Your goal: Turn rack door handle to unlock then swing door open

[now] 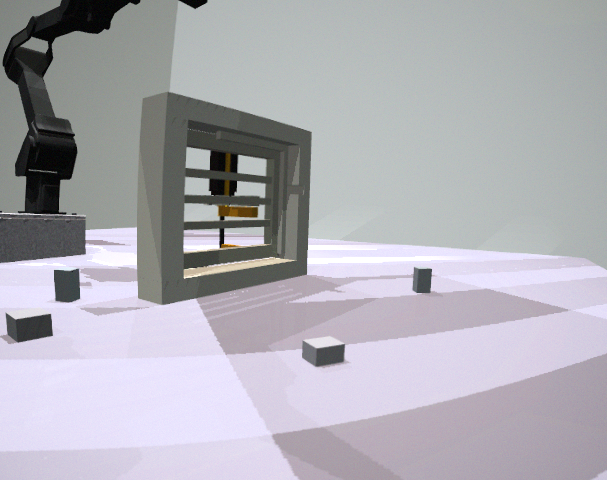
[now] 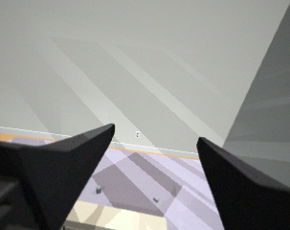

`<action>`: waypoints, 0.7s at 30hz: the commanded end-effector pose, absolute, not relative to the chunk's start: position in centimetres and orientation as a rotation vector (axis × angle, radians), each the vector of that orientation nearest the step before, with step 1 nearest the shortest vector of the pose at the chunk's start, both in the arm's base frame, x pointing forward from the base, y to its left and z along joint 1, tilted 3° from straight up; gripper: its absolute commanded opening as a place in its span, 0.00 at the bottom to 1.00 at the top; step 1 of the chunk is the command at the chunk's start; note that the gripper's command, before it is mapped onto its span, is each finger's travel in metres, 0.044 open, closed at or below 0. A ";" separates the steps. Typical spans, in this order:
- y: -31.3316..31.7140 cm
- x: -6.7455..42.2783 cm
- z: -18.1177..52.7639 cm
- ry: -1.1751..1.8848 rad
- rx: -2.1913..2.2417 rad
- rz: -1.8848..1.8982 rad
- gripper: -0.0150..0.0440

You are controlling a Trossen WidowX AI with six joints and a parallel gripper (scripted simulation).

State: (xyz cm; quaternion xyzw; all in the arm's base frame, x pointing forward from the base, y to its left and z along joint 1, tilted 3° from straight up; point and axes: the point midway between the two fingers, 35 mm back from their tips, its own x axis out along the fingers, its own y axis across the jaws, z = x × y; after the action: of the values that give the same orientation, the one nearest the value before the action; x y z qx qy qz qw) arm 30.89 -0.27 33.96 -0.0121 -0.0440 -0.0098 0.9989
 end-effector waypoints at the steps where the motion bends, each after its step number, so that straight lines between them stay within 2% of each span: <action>1: -0.2 31.0 33.9 -0.083 -0.024 -0.019 0.89; 5: 0.3 32.2 32.9 0.010 -0.008 0.002 0.73; 21: 3.3 35.8 27.3 0.462 0.047 0.075 0.73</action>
State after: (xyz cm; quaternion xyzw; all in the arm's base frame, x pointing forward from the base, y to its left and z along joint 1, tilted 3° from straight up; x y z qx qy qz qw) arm 35.51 2.74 28.18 0.0179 0.1949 0.0308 0.9802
